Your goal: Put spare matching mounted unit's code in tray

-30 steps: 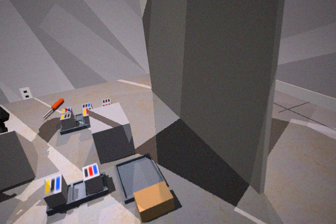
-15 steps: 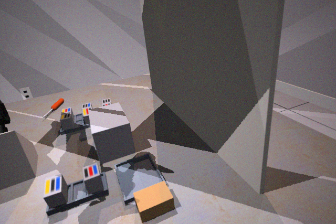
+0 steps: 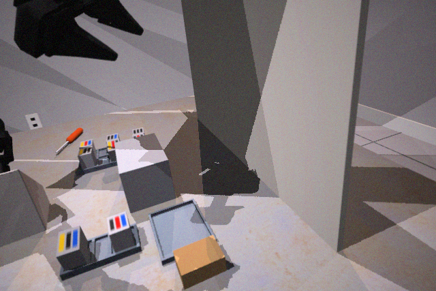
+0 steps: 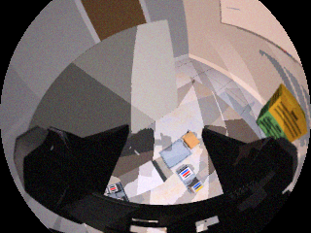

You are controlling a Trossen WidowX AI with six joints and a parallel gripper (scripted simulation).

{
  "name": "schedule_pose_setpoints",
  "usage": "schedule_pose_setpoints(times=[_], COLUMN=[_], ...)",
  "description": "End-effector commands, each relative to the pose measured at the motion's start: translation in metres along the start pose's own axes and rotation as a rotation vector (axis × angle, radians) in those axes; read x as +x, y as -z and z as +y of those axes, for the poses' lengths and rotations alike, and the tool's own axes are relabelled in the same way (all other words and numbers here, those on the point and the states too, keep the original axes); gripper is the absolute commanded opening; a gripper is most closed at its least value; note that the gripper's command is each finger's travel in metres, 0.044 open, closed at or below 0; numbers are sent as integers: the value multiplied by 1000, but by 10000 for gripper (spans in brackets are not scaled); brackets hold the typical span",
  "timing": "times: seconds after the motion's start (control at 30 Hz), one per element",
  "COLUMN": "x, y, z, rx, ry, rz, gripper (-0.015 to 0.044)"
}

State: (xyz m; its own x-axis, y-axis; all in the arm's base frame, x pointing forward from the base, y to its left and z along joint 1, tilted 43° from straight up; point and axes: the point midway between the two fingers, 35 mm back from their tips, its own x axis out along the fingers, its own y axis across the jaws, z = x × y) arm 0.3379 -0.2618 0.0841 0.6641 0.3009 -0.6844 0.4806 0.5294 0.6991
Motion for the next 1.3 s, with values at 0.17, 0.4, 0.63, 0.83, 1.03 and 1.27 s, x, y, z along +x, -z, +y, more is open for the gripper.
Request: schedule_pose_setpoints(times=[0.17, 0.4, 0.63, 0.83, 1.03, 1.27], x=[78, 99, 100, 100, 100, 95], y=[70, 133, 139, 139, 139, 130], z=[90, 140, 144, 144, 144, 100], rx=[-339, -537, -553, -553, -553, -366], ry=[12, -8, -11, -11, -11, 96], rz=[492, 821, 851, 851, 851, 835], gripper=[440, 440, 440, 440, 440, 440])
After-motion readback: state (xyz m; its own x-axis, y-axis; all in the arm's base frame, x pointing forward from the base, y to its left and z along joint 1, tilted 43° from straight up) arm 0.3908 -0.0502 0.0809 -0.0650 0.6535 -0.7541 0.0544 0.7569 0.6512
